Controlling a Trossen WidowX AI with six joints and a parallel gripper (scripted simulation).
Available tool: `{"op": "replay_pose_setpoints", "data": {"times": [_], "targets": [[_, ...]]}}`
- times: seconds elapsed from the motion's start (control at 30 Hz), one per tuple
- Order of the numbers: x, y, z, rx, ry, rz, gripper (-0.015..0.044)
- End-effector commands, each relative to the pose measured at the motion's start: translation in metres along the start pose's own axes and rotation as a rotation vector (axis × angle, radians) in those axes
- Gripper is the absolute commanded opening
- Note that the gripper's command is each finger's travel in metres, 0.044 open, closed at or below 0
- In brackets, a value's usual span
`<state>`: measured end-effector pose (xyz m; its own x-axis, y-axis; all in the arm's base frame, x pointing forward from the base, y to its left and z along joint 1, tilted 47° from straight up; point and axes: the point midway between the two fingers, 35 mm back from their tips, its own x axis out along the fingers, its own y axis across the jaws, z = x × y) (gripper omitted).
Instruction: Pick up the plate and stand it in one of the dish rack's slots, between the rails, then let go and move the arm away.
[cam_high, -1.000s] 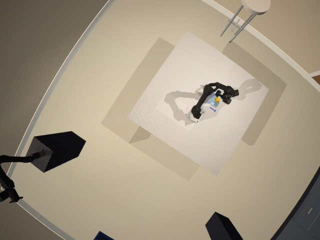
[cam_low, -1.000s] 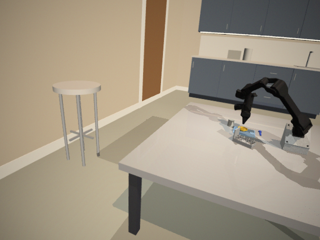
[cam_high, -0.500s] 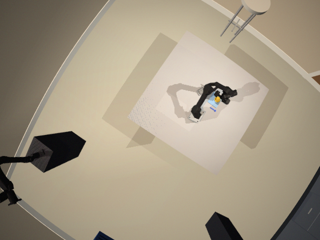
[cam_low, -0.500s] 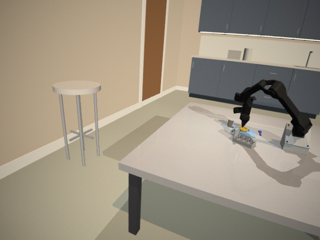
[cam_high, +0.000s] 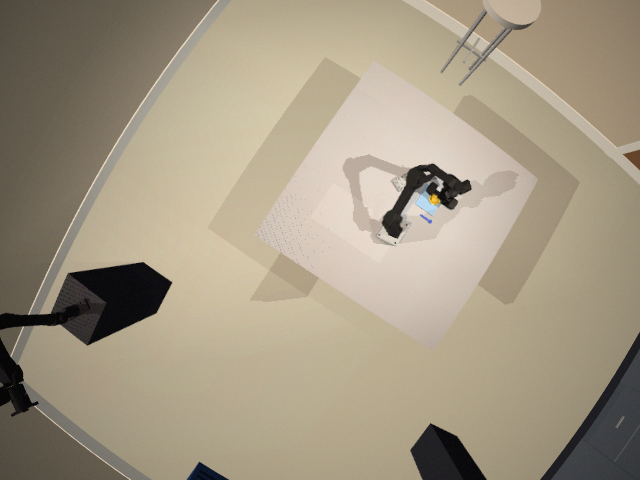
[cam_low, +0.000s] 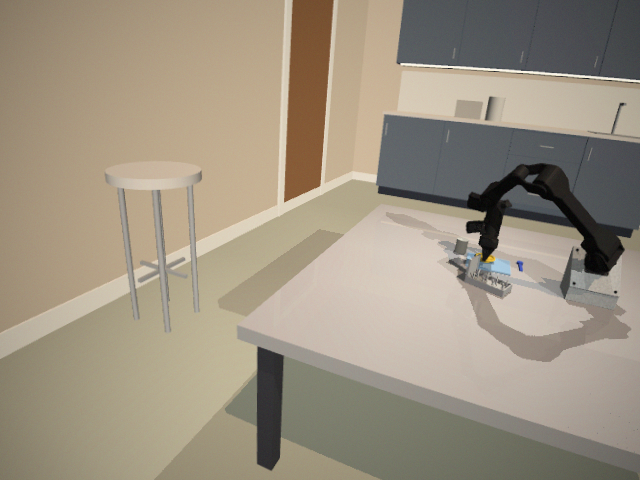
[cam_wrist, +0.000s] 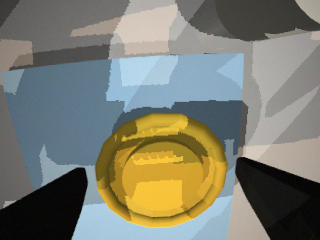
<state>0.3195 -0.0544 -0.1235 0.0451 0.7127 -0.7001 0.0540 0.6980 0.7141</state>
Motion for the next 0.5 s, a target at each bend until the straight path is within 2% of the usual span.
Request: {"op": "replay_pose_setpoints", "data": {"times": [0.0,0.33,0.47], "targets": [[0.0096,0.0000,-0.0036,0.010,0.005,0.009,0.0400],[0.0106,0.0001,-0.0038,0.010,0.005,0.009,0.0387],[0.0106,0.0001,-0.0038,0.010,0.005,0.009,0.0361]]}}
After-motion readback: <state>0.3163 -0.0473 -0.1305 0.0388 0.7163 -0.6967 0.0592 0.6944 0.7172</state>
